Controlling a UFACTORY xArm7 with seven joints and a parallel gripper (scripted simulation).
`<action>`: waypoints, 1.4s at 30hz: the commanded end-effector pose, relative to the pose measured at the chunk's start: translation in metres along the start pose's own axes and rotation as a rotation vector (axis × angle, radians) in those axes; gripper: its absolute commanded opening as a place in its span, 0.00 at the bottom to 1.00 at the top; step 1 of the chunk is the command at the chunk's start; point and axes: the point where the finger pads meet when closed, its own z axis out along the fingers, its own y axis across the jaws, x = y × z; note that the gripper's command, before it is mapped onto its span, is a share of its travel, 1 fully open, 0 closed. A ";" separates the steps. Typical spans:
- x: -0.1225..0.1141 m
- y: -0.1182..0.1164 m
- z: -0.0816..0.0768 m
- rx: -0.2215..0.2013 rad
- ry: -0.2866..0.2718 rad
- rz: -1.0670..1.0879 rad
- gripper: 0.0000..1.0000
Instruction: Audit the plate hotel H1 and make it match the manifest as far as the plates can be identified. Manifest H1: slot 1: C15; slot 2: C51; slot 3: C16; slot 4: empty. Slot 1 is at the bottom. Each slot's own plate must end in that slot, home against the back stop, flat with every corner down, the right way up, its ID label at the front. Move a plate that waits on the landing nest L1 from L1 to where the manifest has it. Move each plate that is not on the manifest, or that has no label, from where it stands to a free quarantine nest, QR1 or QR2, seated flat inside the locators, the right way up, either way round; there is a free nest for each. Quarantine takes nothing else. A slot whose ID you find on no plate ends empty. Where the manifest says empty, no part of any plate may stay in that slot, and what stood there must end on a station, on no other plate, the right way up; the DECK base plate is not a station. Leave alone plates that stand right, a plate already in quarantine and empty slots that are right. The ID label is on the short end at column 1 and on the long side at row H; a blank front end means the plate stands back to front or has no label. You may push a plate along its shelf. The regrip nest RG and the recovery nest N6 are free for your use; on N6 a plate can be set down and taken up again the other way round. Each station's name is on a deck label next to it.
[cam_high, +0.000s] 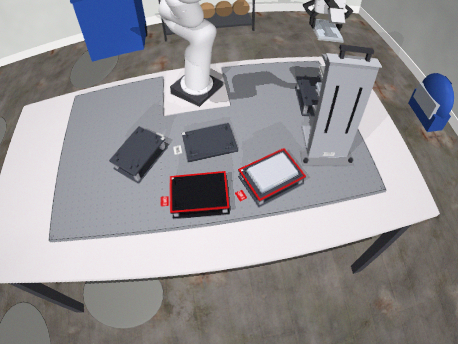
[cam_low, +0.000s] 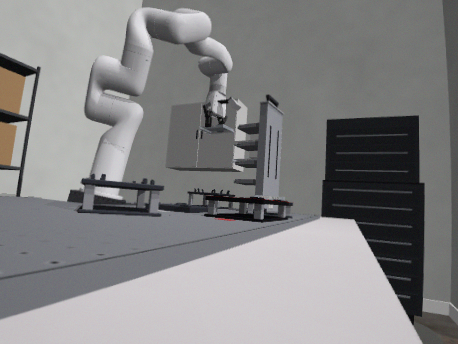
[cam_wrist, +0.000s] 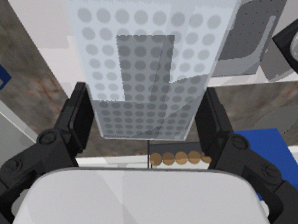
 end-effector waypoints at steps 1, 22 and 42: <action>0.000 -0.001 0.002 0.005 0.000 0.000 0.00; 0.000 -0.001 0.034 0.005 0.000 0.000 0.00; 0.000 -0.001 0.064 0.005 0.000 0.000 0.00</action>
